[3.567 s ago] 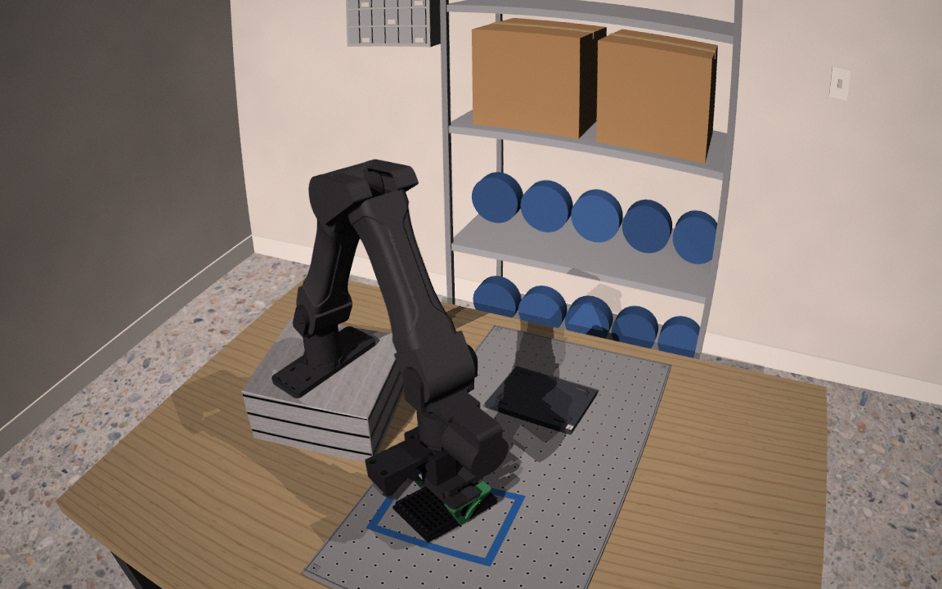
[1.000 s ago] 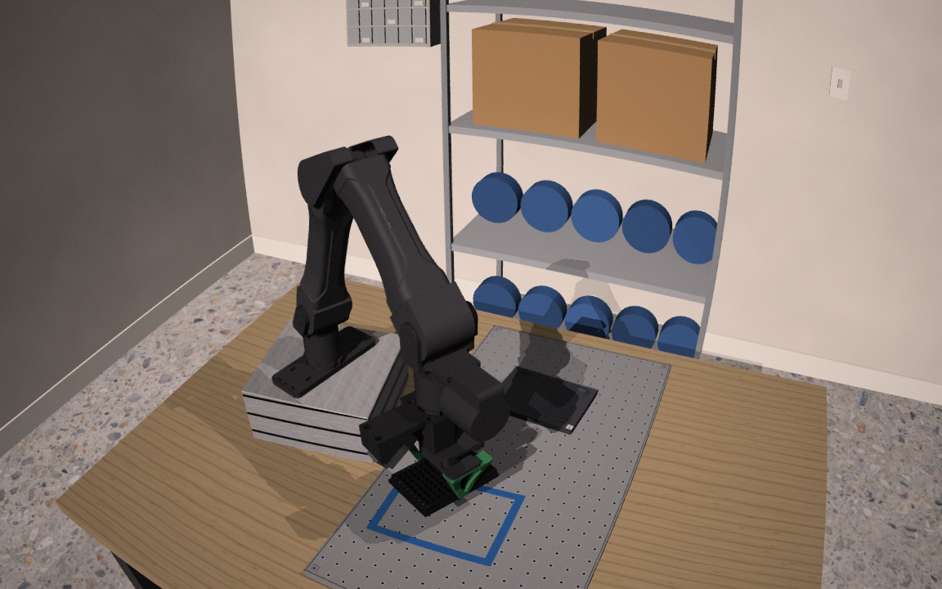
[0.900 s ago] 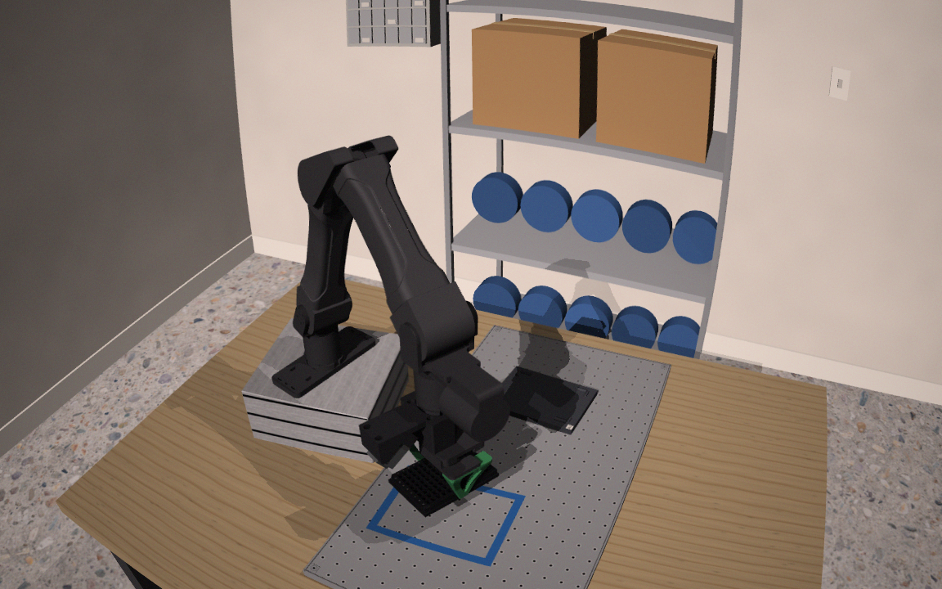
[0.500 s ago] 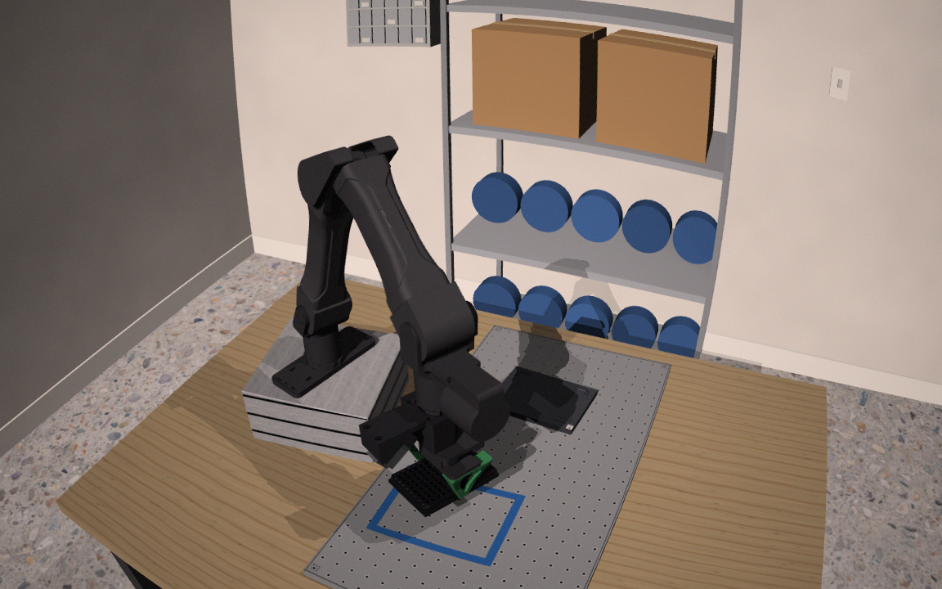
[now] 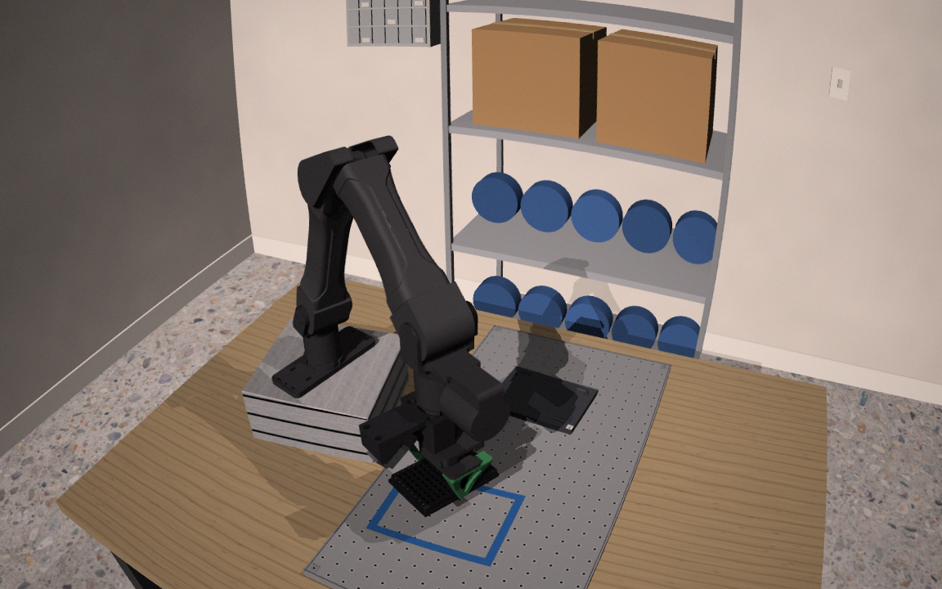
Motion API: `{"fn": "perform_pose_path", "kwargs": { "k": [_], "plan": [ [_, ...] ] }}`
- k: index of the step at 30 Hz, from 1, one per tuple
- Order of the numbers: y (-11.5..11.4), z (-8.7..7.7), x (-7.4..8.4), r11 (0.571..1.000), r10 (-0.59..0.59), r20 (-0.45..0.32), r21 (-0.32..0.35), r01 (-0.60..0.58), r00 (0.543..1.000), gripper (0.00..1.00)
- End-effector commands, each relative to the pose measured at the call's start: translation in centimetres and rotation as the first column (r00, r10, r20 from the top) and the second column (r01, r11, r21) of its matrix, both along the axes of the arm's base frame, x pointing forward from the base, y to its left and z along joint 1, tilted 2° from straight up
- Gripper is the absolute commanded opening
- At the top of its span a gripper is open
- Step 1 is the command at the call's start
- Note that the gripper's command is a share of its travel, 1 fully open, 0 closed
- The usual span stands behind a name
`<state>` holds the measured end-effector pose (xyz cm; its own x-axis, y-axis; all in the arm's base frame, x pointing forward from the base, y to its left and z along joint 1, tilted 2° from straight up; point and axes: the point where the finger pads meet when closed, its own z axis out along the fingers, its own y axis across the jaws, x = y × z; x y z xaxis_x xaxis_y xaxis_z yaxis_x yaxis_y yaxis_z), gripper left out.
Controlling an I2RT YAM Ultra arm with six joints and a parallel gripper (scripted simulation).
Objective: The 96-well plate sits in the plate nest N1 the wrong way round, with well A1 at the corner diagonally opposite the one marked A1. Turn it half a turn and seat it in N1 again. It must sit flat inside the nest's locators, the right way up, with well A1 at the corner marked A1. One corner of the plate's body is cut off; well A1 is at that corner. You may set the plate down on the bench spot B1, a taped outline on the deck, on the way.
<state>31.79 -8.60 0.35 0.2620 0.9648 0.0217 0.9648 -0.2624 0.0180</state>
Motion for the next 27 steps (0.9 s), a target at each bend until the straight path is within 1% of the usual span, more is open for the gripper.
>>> {"fn": "perform_pose_path", "kwargs": {
  "k": [1,4,5,7,10,13,17,22,24,27],
  "plan": [
    [-0.1,0.6,0.3,1.000,0.000,0.018,-0.006,0.000,1.000,0.00],
    [-0.1,0.6,0.3,1.000,0.000,0.018,-0.006,0.000,1.000,0.00],
    [0.2,0.6,0.3,0.999,0.034,0.018,-0.007,-0.034,0.999,0.00],
    [0.2,0.6,0.3,0.999,0.034,0.018,-0.007,-0.034,0.999,0.00],
    [1.2,0.6,0.2,0.991,0.133,0.019,-0.011,-0.133,0.991,0.00],
    [2.2,0.7,0.1,0.973,0.231,0.019,-0.015,-0.231,0.973,0.00],
    [3.6,0.7,0.0,0.933,0.359,0.019,-0.020,-0.358,0.933,0.00],
    [5.2,0.8,-0.1,0.861,0.509,0.019,-0.026,-0.508,0.861,0.00],
    [5.2,0.8,-0.1,0.861,0.509,0.019,-0.026,-0.508,0.861,0.00],
    [6.2,0.9,-0.2,0.806,0.592,0.017,-0.030,-0.591,0.806,0.00]
  ]
}}
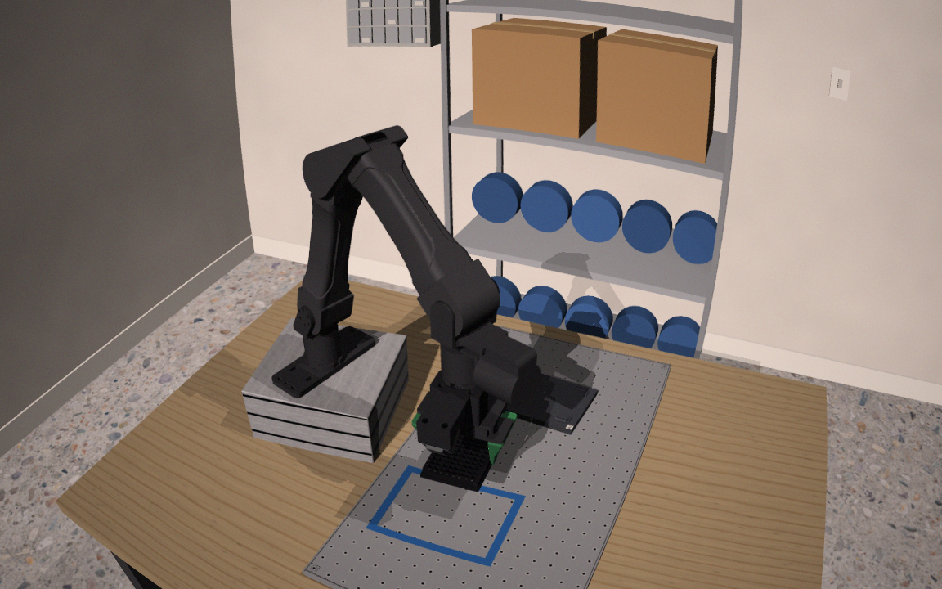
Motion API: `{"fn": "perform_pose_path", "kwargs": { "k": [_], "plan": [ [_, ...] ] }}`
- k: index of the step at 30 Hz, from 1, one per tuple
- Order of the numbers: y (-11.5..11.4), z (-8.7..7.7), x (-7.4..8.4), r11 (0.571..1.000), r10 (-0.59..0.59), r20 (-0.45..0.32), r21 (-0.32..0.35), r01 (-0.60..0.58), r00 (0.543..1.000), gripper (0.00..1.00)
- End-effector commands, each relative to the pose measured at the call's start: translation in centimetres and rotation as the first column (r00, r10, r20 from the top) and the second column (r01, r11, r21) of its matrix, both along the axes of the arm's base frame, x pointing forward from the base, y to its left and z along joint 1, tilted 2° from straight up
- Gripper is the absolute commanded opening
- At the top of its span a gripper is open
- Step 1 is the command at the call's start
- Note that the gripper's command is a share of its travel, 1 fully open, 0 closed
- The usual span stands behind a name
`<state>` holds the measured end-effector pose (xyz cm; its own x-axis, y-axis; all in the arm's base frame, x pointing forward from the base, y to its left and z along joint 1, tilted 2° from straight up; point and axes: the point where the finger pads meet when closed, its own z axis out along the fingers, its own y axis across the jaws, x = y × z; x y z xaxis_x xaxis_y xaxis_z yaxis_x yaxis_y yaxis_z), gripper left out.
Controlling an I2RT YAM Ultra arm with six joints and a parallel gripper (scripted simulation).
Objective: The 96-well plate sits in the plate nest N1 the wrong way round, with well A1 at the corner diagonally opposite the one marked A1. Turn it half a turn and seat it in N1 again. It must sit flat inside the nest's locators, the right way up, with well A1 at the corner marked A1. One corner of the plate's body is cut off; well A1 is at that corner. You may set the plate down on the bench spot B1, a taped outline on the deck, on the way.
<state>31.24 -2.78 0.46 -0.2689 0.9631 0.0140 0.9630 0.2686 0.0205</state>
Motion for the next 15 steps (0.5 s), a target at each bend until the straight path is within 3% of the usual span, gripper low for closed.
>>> {"fn": "perform_pose_path", "kwargs": {
  "k": [1,10,15],
  "plan": [
    [0.7,0.8,0.4,0.992,0.129,0.026,-0.012,-0.129,0.991,0.00],
    [3.8,0.9,0.1,0.909,0.416,0.027,-0.023,-0.416,0.909,0.00],
    [4.8,1.0,0.0,0.907,0.420,0.027,-0.023,-0.420,0.907,0.00]
  ]
}}
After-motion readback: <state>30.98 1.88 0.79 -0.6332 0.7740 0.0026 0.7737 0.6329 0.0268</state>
